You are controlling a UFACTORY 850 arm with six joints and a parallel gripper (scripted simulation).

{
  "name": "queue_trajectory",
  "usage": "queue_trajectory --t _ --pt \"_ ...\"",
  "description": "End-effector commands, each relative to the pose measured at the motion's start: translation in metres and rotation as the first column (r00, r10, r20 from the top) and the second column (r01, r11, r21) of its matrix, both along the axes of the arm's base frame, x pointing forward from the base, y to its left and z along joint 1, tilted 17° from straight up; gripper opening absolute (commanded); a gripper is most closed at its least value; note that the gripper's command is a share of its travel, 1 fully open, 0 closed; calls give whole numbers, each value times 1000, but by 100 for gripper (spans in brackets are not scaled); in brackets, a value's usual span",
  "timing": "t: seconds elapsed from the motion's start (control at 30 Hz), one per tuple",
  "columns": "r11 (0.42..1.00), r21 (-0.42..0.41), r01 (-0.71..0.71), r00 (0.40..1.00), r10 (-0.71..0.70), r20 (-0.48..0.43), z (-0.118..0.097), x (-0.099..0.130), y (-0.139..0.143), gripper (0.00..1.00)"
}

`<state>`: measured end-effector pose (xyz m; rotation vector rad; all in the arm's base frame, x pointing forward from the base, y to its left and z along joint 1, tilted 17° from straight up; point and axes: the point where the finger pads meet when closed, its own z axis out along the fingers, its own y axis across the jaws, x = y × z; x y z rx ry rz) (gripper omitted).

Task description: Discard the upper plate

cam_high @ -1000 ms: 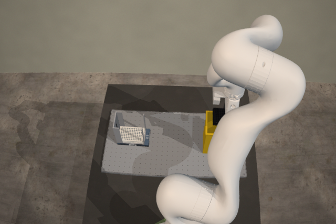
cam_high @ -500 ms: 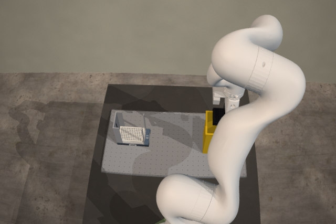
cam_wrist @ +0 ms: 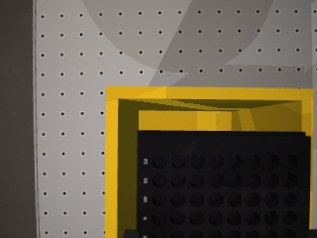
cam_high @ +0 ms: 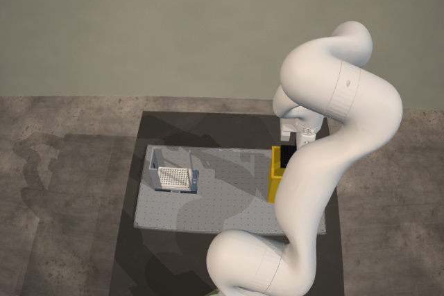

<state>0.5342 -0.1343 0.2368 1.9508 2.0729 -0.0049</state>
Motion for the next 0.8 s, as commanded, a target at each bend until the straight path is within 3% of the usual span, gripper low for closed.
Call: queue_trajectory --t 0.0,0.77 --pt "1000 -1 0 1000 0 2 -5 2 -1 0" --pt "1000 -1 0 1000 0 2 -36 9 -8 0"
